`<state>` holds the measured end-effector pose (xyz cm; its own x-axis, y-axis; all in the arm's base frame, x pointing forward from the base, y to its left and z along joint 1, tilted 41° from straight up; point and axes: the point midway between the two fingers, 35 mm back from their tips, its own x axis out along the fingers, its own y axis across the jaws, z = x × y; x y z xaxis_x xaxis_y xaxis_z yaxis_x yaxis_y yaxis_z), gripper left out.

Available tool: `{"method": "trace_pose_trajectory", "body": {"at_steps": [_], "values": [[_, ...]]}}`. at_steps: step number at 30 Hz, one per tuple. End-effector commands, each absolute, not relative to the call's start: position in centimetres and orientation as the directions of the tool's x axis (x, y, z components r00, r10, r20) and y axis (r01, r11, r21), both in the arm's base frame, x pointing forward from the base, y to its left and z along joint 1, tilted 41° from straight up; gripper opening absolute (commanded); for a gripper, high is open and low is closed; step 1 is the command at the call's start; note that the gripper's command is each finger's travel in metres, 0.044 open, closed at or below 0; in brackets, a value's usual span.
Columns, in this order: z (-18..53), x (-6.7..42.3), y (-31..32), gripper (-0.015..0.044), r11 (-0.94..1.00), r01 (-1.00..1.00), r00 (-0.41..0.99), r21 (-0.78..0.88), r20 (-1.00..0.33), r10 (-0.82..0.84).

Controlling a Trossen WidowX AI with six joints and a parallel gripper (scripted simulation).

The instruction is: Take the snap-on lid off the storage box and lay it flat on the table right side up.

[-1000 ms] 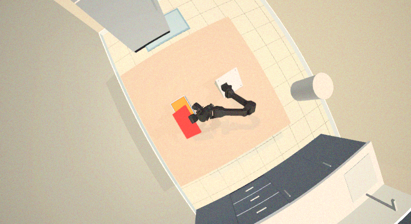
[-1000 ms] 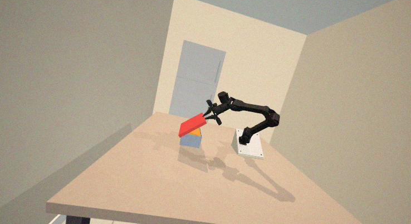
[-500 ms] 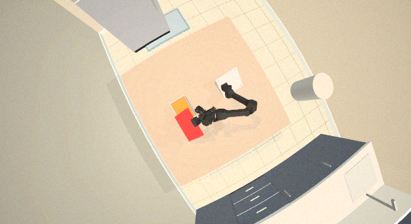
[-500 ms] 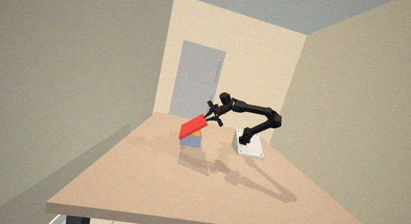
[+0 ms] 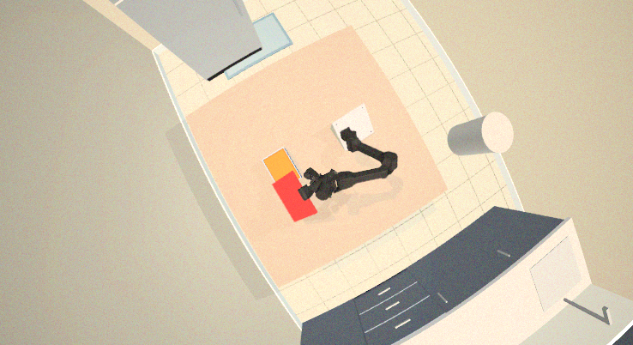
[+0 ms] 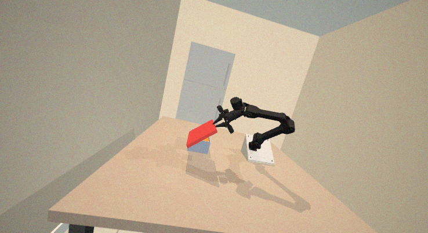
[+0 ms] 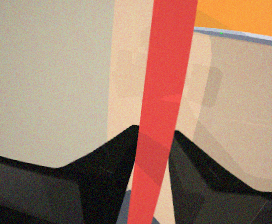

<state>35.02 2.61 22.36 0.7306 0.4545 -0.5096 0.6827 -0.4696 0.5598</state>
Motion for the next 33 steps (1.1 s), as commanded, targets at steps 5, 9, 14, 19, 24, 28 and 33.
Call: {"method": "trace_pose_trajectory", "body": {"at_steps": [5,9,14,19,24,28,33], "values": [[23.9,34.9,3.6,0.0000,-0.472,0.671,0.741,0.572,-0.500,0.448],[24.5,34.8,4.2,0.0000,-0.472,0.671,0.741,0.572,-0.500,0.448],[25.1,34.6,5.0,0.0000,-0.472,0.671,0.741,0.572,-0.499,0.448],[25.8,34.5,5.7,0.0000,-0.473,0.671,0.742,0.572,-0.499,0.448],[26.4,34.3,6.5,0.0000,-0.473,0.670,0.742,0.572,-0.499,0.449],[27.0,34.2,7.1,0.0000,-0.473,0.670,0.742,0.572,-0.498,0.449],[27.6,34.1,7.8,0.0000,-0.473,0.670,0.742,0.572,-0.498,0.449]]}}
